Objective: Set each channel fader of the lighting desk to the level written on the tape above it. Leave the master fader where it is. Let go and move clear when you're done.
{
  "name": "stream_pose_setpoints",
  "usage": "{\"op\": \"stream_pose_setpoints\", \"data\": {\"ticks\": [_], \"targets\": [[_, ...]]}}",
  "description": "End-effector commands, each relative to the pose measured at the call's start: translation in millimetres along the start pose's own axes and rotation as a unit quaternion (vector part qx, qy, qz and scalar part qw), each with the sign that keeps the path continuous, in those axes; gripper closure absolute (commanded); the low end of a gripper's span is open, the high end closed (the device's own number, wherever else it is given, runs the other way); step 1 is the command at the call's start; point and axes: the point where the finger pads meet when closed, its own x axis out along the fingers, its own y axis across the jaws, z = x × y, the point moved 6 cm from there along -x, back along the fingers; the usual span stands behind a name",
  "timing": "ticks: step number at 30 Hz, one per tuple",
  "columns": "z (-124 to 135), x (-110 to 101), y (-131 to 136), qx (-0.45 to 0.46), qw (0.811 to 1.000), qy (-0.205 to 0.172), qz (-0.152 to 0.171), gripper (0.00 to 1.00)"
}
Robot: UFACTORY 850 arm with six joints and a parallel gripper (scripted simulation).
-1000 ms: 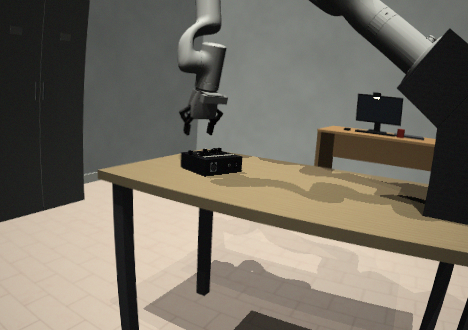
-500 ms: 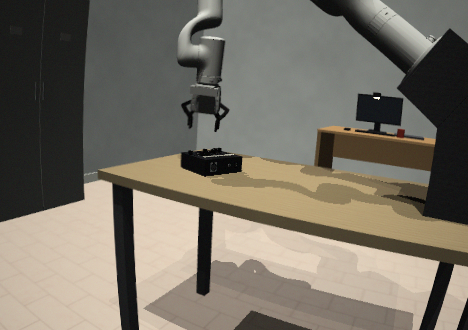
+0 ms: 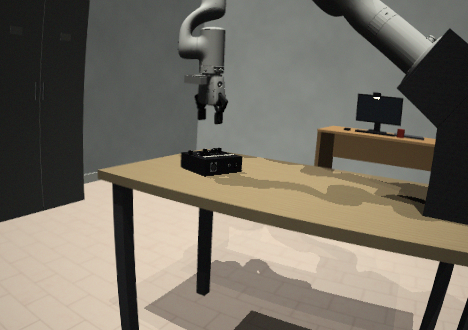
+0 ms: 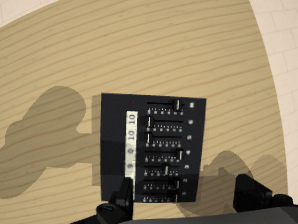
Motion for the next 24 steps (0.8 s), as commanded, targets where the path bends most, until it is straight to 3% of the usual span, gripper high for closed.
{"op": "stream_pose_setpoints", "data": {"ticks": [1,5,6,12,20,24], "targets": [[3.1,-10.4,-6.4,0.139,0.990,0.009,-0.009,0.00],[3.4,-13.3,-8.1,0.192,0.981,0.008,-0.016,0.00],[4.0,-14.6,-8.3,0.270,0.963,0.008,-0.024,0.00],[5.1,-19.2,-10.6,0.408,0.912,0.005,-0.040,0.00],[7.7,-19.9,-12.0,0.585,0.809,0.017,-0.048,0.00],[7.7,-19.9,-12.0,0.585,0.809,0.017,-0.048,0.00]]}}
